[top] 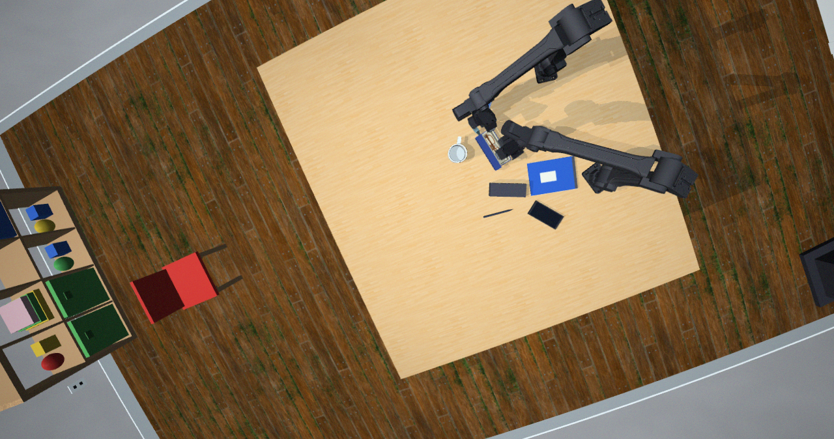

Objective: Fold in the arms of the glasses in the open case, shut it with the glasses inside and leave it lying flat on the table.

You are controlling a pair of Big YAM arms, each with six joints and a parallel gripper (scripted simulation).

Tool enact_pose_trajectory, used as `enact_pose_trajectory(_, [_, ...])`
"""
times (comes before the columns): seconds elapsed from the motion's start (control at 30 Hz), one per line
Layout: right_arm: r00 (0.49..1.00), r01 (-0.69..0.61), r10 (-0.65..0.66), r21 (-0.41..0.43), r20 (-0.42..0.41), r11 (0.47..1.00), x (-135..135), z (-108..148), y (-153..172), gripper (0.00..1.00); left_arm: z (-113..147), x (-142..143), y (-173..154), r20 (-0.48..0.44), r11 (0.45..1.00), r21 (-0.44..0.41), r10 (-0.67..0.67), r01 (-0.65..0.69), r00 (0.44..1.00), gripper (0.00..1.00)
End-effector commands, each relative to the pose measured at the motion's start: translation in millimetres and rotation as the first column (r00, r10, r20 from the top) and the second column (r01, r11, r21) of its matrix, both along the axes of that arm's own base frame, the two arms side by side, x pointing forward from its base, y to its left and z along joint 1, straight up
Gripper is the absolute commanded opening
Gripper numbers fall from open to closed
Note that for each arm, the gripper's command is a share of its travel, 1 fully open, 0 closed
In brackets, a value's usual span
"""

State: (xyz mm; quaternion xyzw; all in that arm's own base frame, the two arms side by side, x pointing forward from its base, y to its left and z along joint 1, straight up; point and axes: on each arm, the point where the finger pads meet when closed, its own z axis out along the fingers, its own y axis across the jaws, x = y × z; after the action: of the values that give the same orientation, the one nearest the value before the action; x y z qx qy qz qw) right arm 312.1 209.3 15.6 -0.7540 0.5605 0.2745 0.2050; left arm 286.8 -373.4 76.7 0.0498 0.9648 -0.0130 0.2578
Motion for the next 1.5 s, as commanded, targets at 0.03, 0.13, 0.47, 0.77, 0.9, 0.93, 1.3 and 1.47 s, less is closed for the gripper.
enact_pose_trajectory(0.03, [0.999, 0.036, -0.037, -0.02, -0.037, 0.999, -2, -5, -8, 0.57, 1, 6, 2, 0.008, 1.0, -0.009, -0.006, 0.006, 1.0, 0.0])
enact_pose_trajectory(0.13, [0.999, 0.036, -0.037, -0.02, -0.037, 0.999, -2, -5, -8, 0.57, -9, 5, 6, 0.0, 1.0, 0.007, -0.006, 0.006, 1.0, 0.0])
enact_pose_trajectory(0.47, [0.999, 0.036, -0.037, -0.02, -0.037, 0.999, -2, -5, -8, 0.57, -10, 5, 10, 0.006, 1.0, -0.004, -0.006, 0.006, 1.0, 0.0])
enact_pose_trajectory(0.77, [0.999, 0.036, -0.037, -0.02, -0.037, 0.999, -2, -5, -8, 0.57, -21, 7, 13, 0.003, 1.0, 0.002, -0.006, 0.006, 1.0, 0.0])
enact_pose_trajectory(0.9, [0.999, 0.036, -0.037, -0.02, -0.037, 0.999, -2, -5, -8, 0.57, -24, 6, 15, 0.0, 1.0, 0.006, -0.006, 0.006, 1.0, 0.0])
enact_pose_trajectory(0.93, [0.999, 0.036, -0.037, -0.02, -0.037, 0.999, -2, -5, -8, 0.57, -5, 13, 0, 0.024, 0.999, -0.034, -0.005, 0.006, 1.0, 0.0])
enact_pose_trajectory(1.3, [0.999, 0.036, -0.037, -0.02, -0.037, 0.999, -2, -5, -8, 0.57, -7, 8, 19, 0.021, 1.0, -0.026, -0.006, 0.007, 1.0, 0.0])
enact_pose_trajectory(1.47, [0.999, 0.036, -0.037, -0.02, -0.037, 0.999, -2, -5, -8, 0.57, 4, 0, 10, 0.023, 0.999, -0.042, 0.005, -0.004, 1.0, 0.0])
